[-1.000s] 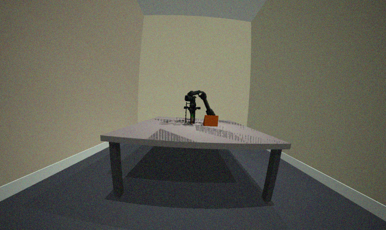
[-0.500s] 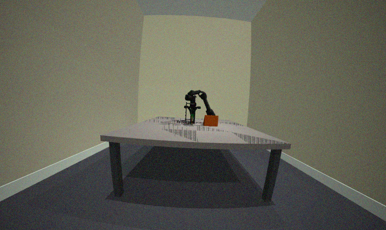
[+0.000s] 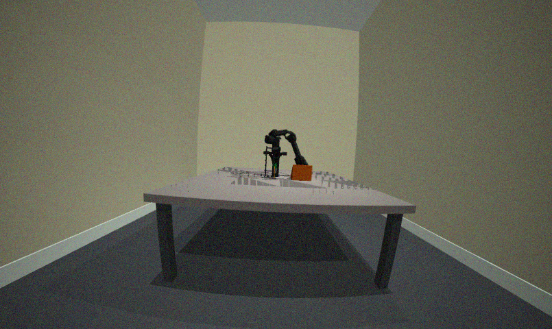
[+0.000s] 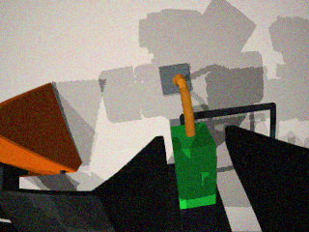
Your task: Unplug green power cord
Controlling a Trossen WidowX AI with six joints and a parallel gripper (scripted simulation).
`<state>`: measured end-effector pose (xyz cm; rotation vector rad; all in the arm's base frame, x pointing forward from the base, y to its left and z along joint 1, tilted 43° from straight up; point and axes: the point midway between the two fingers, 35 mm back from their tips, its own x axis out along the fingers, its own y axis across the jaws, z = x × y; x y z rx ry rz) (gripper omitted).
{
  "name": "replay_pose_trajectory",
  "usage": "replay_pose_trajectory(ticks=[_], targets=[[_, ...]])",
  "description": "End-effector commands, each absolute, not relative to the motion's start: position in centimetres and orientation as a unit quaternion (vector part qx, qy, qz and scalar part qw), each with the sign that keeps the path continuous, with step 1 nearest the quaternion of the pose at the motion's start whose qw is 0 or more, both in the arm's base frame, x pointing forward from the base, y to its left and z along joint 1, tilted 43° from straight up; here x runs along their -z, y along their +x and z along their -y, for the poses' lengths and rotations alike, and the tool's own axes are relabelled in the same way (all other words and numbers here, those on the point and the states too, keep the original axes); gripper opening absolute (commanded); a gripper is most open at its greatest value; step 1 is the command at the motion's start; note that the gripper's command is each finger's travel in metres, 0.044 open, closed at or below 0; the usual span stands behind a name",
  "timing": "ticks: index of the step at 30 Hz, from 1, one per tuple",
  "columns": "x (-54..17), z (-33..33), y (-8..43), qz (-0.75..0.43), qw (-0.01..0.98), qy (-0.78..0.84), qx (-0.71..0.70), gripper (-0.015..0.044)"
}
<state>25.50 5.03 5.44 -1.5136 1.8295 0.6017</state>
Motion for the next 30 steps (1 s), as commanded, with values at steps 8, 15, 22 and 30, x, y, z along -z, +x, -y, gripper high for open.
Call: replay_pose_trajectory(ticks=[8,15,22,30], targets=[[-6.6,-3.7,25.0,-0.703,0.336,-0.582,-0.231,0.0160],[-6.4,-3.4,25.0,-0.703,0.336,-0.583,-0.231,0.0160],[-5.8,-2.8,24.9,-0.703,0.336,-0.583,-0.231,0.0160],[-6.0,-3.0,24.9,-0.704,0.337,-0.581,-0.231,0.0048]])
